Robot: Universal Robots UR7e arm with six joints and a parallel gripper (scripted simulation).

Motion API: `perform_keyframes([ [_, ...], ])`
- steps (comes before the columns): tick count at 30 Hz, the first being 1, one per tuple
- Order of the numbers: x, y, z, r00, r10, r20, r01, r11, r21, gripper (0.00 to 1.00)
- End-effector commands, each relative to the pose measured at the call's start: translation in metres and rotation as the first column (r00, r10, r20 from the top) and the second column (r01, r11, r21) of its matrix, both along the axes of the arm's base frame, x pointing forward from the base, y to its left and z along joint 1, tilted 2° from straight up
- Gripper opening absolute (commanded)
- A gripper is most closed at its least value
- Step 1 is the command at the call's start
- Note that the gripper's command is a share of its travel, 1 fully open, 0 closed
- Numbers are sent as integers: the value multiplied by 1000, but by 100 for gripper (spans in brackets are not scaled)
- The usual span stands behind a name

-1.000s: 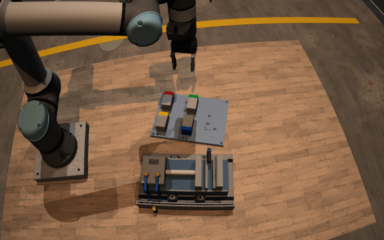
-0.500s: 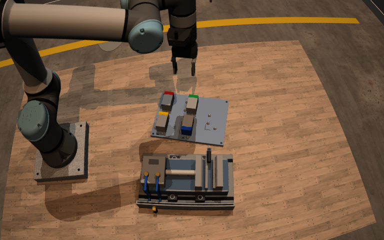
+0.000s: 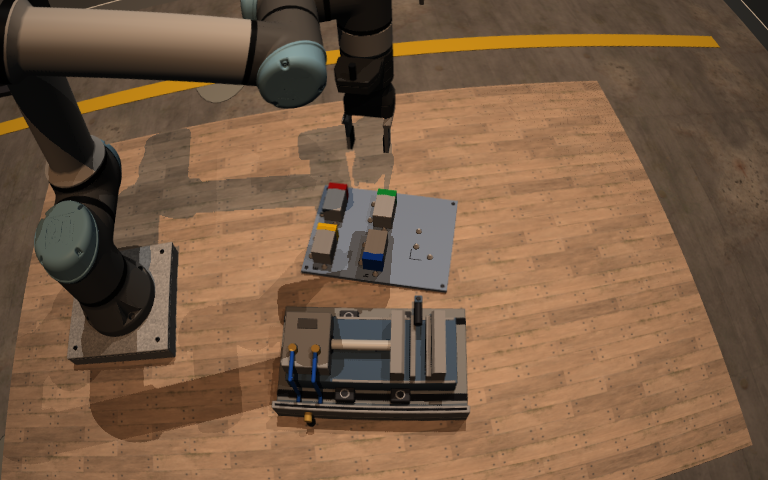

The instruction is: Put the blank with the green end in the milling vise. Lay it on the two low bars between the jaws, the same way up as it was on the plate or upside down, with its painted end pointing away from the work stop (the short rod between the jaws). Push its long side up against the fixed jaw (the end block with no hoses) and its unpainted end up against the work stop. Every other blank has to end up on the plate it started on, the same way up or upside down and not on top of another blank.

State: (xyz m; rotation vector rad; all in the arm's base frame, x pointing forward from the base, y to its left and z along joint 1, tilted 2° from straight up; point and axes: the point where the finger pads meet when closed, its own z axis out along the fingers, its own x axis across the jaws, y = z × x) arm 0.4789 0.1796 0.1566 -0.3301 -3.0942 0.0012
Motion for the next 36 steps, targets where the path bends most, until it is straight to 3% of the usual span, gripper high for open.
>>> perform_keyframes([
  [1, 1, 0, 6, 1000, 0, 2, 0, 1000, 0, 100],
  [36, 1, 0, 13, 1000, 0, 2, 0, 1000, 0, 100],
])
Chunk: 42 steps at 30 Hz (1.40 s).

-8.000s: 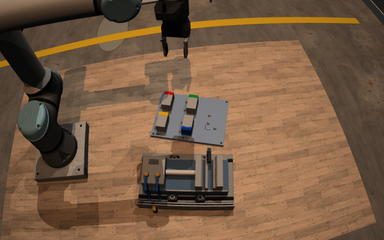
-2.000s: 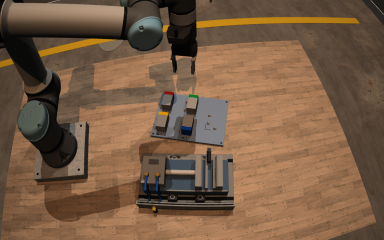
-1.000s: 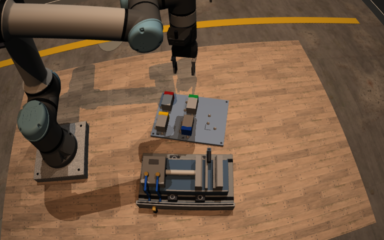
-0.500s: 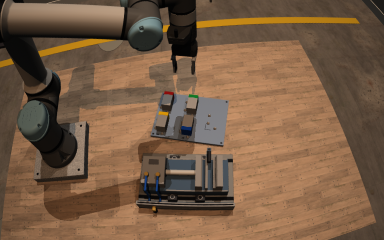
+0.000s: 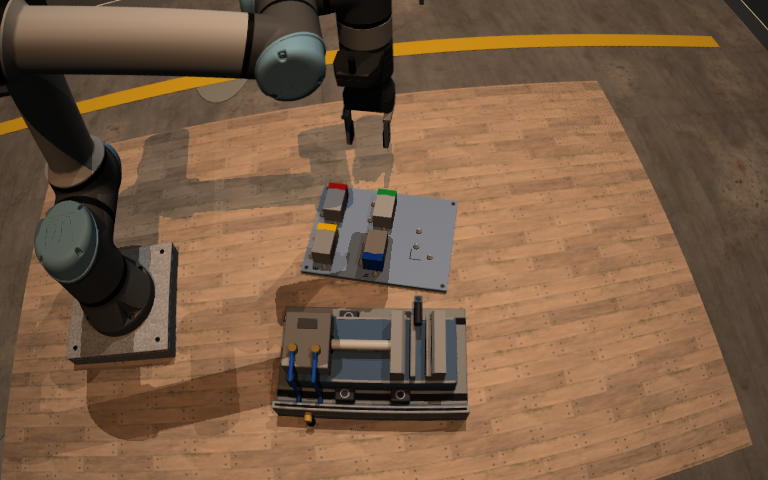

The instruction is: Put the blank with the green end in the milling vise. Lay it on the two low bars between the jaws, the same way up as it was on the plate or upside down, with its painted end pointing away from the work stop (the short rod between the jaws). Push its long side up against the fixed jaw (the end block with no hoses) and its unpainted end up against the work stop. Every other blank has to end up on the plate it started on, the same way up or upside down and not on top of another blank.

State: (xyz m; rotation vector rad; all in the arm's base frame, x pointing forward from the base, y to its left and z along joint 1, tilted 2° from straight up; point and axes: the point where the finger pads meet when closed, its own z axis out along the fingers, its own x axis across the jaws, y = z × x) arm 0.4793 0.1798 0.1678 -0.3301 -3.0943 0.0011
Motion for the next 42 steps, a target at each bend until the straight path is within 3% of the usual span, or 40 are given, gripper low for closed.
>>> perform_keyframes([
  [1, 0, 0, 2, 1000, 0, 2, 0, 1000, 0, 100],
  [10, 0, 0, 2, 1000, 0, 2, 0, 1000, 0, 100],
  [15, 1, 32, 5, 1000, 0, 2, 0, 1000, 0, 100],
  [42, 1, 27, 4, 1000, 0, 2, 0, 1000, 0, 100],
])
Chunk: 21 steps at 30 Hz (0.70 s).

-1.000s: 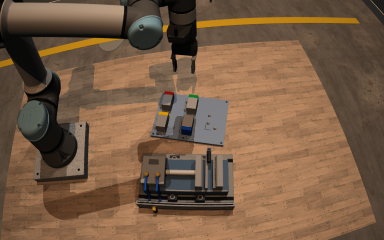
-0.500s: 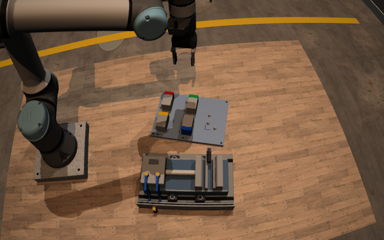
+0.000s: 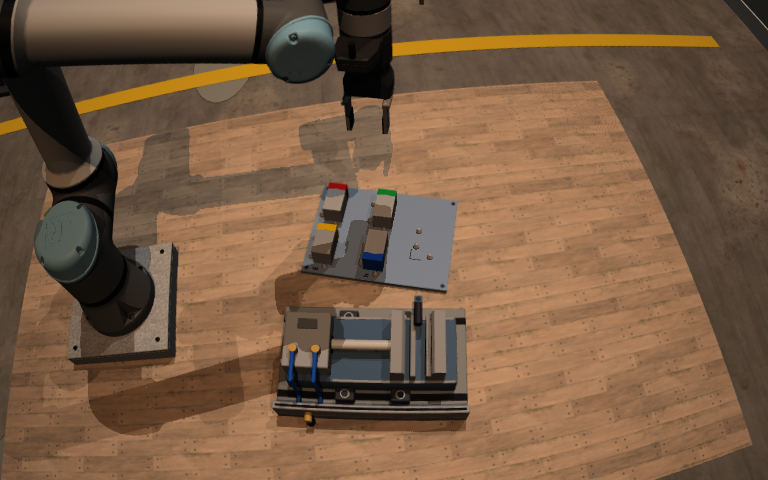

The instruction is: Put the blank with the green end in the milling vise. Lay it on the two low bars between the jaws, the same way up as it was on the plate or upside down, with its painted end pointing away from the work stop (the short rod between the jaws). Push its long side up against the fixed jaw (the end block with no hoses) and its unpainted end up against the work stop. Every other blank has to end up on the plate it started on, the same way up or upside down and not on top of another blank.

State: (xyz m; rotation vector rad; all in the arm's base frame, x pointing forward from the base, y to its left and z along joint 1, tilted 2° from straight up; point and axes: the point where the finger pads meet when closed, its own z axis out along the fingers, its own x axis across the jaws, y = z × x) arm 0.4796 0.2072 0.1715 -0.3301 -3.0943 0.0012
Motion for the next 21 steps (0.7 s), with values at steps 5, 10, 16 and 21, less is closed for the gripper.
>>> perform_keyframes([
  [5, 0, -2, 0, 1000, 0, 2, 0, 1000, 0, 100],
  [10, 0, -3, 0, 1000, 0, 2, 0, 1000, 0, 100],
  [16, 0, -3, 0, 1000, 0, 2, 0, 1000, 0, 100],
  [21, 0, -3, 0, 1000, 0, 2, 0, 1000, 0, 100],
])
